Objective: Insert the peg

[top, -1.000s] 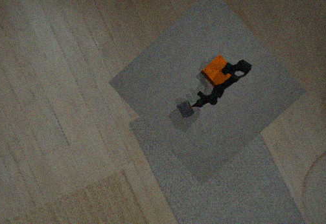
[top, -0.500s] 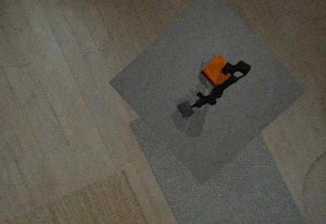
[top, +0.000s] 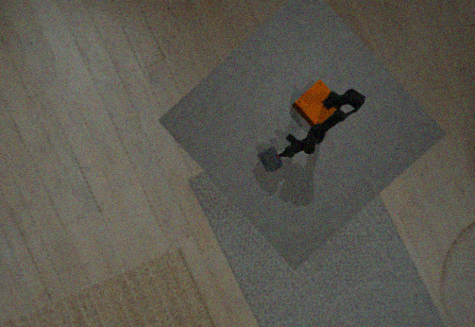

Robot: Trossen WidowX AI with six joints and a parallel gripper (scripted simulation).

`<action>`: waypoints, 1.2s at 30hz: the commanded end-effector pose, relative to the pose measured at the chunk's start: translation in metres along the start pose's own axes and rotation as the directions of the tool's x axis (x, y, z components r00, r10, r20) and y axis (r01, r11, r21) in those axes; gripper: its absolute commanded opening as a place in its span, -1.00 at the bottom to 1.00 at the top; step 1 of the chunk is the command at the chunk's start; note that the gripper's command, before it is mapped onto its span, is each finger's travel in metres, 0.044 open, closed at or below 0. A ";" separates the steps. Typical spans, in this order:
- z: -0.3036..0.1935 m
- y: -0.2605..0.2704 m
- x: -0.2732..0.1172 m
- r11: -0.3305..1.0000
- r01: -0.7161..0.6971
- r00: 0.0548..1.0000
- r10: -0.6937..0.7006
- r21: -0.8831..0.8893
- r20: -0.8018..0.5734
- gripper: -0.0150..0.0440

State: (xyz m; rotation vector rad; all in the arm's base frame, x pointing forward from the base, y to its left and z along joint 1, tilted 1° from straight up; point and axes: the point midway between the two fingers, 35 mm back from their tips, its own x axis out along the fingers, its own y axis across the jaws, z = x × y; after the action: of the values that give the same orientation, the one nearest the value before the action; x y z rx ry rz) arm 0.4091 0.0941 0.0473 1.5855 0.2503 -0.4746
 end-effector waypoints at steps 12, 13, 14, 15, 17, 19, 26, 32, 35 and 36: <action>0.000 0.000 -0.001 1.000 0.000 1.000 0.000 0.000 0.000 0.84; 0.000 0.000 -0.002 1.000 0.000 1.000 0.000 0.000 0.000 0.93; 0.000 0.000 -0.003 1.000 0.000 1.000 0.000 0.000 0.000 1.00; 0.000 0.000 -0.004 1.000 0.000 1.000 0.000 0.000 0.000 1.00; -0.001 0.001 -0.006 1.000 0.000 1.000 0.000 0.000 -0.001 1.00; -0.001 0.001 -0.009 1.000 0.001 1.000 -0.001 0.000 -0.001 1.00; -0.002 0.002 -0.017 1.000 0.001 1.000 -0.001 -0.001 -0.002 1.00; -0.003 0.002 -0.024 1.000 0.001 1.000 -0.001 -0.001 -0.003 1.00; -0.003 0.003 -0.027 1.000 0.002 1.000 -0.002 -0.001 -0.003 1.00; -0.004 0.003 -0.028 1.000 0.002 1.000 -0.002 -0.001 -0.003 1.00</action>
State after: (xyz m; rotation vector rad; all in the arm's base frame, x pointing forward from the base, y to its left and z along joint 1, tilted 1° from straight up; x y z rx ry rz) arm 0.3889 0.1012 0.0611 1.5826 0.2577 -0.4687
